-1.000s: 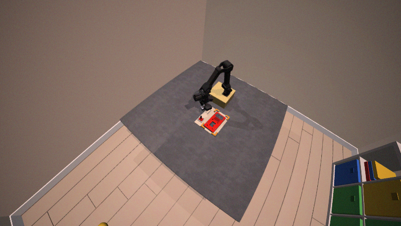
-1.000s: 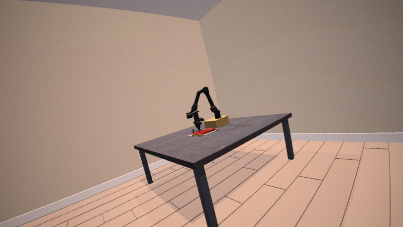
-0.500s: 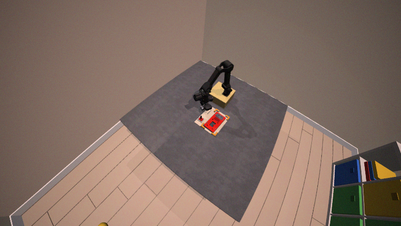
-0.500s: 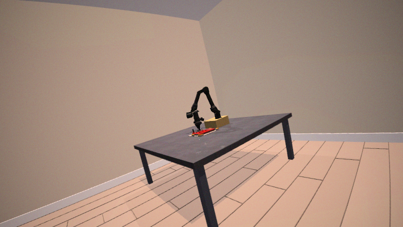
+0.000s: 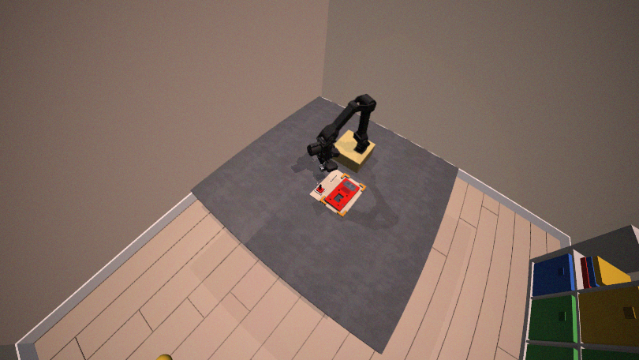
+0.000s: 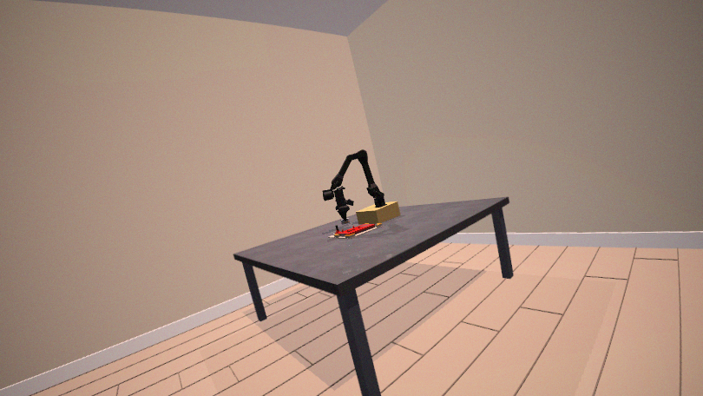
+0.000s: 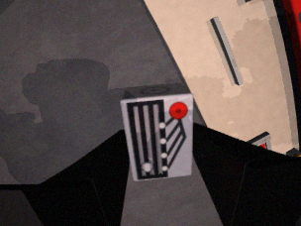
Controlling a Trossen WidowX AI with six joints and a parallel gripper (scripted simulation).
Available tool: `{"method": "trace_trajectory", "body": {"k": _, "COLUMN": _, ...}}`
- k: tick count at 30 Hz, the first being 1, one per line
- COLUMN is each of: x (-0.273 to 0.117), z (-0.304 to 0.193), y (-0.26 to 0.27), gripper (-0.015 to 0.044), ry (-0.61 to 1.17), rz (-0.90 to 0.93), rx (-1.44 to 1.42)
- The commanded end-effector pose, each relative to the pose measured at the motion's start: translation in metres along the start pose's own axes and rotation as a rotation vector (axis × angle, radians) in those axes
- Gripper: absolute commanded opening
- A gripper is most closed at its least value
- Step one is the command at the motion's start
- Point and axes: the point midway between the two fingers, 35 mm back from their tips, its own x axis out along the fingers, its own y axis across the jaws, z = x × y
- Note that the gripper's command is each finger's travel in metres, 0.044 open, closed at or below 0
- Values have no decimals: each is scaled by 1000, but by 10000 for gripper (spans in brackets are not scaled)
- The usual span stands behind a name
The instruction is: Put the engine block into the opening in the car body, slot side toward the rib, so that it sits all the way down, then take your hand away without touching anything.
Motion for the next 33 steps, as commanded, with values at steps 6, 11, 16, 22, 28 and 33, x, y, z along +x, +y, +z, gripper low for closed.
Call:
{"method": "trace_trajectory", "body": {"k": 6, "x": -27, "z": -1, "y": 2, "gripper": 0, "ry": 1, "rz": 6, "rx": -6}}
{"method": "trace_trajectory", "body": {"k": 11, "x": -43, "z": 1, "y": 4, "gripper": 0, "ry": -1, "rz": 7, "rx": -8}}
{"method": "trace_trajectory", "body": {"k": 16, "x": -58, "z": 3, "y": 5, "gripper": 0, "ry": -2, "rz": 8, "rx": -10}}
{"method": "trace_trajectory", "body": {"k": 22, "x": -77, "z": 8, "y": 6, "gripper": 0, "ry": -4, "rz": 9, "rx": -12}}
{"method": "trace_trajectory", "body": {"k": 28, "x": -81, "z": 8, "y": 3, "gripper": 0, "ry": -4, "rz": 8, "rx": 28}}
{"method": "trace_trajectory", "body": {"k": 33, "x": -78, "z": 3, "y": -6, "gripper": 0, "ry": -2, "rz": 6, "rx": 165}}
